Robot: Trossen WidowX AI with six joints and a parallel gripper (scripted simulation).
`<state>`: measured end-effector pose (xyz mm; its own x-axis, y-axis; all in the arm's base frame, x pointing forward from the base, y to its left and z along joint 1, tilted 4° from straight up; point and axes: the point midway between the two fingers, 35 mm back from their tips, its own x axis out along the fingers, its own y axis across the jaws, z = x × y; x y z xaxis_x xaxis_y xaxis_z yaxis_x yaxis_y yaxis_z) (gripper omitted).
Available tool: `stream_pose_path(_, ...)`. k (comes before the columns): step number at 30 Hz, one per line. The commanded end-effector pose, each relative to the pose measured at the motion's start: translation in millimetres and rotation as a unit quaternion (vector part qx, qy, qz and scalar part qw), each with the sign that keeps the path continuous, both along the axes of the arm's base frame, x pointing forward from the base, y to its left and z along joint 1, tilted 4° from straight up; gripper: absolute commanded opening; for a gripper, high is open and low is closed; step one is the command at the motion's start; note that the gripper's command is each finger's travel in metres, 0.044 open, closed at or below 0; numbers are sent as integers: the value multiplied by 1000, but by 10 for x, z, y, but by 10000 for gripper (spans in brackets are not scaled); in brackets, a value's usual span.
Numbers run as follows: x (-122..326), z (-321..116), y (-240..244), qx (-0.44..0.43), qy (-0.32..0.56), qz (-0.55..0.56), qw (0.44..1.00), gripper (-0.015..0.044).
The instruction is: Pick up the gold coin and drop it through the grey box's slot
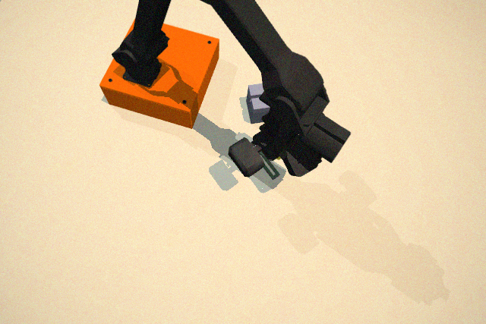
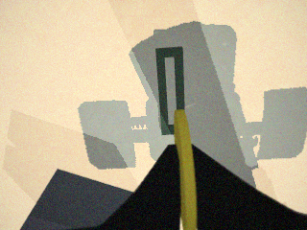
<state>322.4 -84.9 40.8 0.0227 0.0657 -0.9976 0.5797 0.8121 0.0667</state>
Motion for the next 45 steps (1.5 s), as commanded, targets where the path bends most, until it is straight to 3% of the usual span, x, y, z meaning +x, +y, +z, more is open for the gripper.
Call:
stream_pose_path(1, -1, 143, -18, -6, -6, 1, 1000, 0)
stream_pose_path(7, -13, 181, -18, -6, -5, 12, 1000, 0)
stream_pose_path(19, -42, 182, -21, -11, -17, 213, 977, 0)
stream_pose_path(38, -89, 184, -25, -19, -34, 513, 858, 0)
stream_pose_path(45, -93, 185, -20, -19, -36, 534, 844, 0)
